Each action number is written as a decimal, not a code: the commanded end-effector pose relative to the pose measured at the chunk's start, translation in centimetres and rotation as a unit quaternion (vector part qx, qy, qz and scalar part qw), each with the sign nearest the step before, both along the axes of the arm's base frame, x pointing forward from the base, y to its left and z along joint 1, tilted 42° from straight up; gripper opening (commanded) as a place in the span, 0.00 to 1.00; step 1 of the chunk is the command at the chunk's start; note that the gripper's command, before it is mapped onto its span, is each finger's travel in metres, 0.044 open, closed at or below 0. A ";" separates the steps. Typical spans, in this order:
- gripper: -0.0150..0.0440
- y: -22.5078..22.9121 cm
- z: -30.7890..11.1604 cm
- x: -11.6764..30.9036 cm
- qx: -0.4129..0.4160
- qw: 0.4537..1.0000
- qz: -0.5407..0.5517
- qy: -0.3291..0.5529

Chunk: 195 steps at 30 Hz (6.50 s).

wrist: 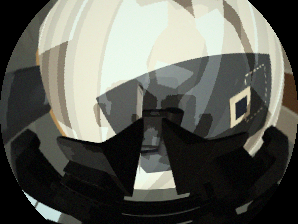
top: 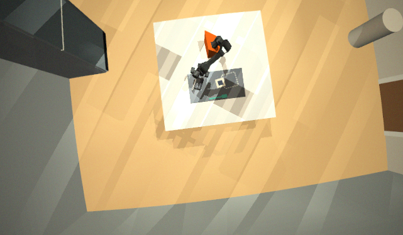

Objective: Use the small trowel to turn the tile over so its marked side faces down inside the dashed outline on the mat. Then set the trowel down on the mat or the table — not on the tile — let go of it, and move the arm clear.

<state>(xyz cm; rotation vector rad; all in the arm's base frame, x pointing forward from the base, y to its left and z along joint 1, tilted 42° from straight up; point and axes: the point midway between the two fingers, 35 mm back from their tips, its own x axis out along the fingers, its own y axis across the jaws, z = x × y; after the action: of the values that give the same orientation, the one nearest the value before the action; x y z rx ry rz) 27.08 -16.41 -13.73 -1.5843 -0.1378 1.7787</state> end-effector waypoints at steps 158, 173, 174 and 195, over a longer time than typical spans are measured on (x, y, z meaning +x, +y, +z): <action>0.42 1.2 0.3 -0.7 0.051 0.998 -0.033 0.017; 0.42 1.2 0.3 -0.7 0.051 0.998 -0.033 0.017; 0.42 1.2 0.3 -0.7 0.051 0.998 -0.033 0.017; 0.34 1.2 0.3 -0.7 0.051 0.998 -0.033 0.017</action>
<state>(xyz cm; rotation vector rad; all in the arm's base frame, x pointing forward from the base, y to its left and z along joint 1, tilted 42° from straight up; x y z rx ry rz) 26.34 -15.18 -13.45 -1.4696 -0.1560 1.7202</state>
